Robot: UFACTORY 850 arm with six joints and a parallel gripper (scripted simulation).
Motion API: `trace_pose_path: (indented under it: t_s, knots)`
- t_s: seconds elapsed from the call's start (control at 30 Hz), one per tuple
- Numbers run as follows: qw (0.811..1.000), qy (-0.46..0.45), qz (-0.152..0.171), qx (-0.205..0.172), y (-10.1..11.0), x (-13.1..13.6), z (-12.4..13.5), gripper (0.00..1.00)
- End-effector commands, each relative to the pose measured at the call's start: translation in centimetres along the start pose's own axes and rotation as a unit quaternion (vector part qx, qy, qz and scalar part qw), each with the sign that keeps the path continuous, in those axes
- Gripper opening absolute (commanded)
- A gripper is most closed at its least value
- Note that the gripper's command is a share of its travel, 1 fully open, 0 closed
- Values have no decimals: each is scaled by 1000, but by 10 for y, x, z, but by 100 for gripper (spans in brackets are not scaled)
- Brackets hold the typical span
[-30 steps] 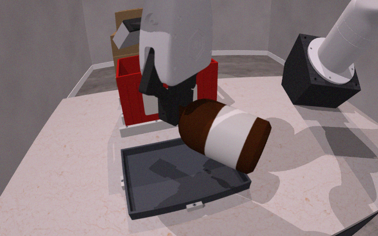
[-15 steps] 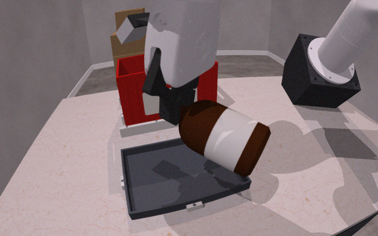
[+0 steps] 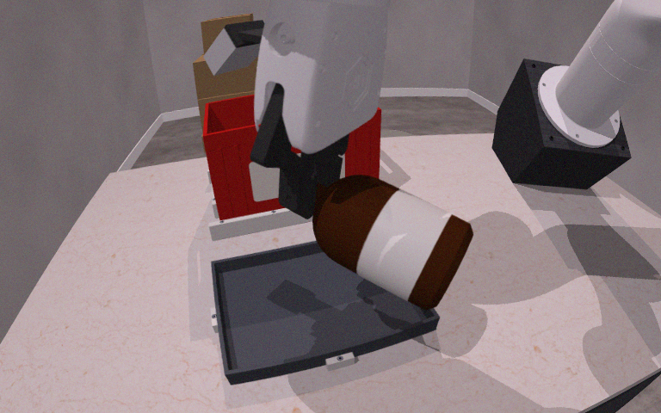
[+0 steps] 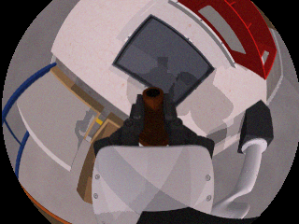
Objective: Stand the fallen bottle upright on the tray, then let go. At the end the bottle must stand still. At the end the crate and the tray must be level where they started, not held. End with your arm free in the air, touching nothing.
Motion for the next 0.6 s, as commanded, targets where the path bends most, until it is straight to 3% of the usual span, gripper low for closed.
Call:
trace_pose_path:
  t_s: [0.0,0.57]
  knots:
    - [1000,0,-1,1,1,-1,-1,0]
    - [1000,1,-3,14,0,-2,0,0]
Point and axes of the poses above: the point where the finger pads meet when closed, its own y axis back along the fingers, its own x axis across the jaws, z = x × y, the point moved 1 cm from there along y, back along the fingers, and after that the axes turned 3 degrees about y, right-handed, at the moved point
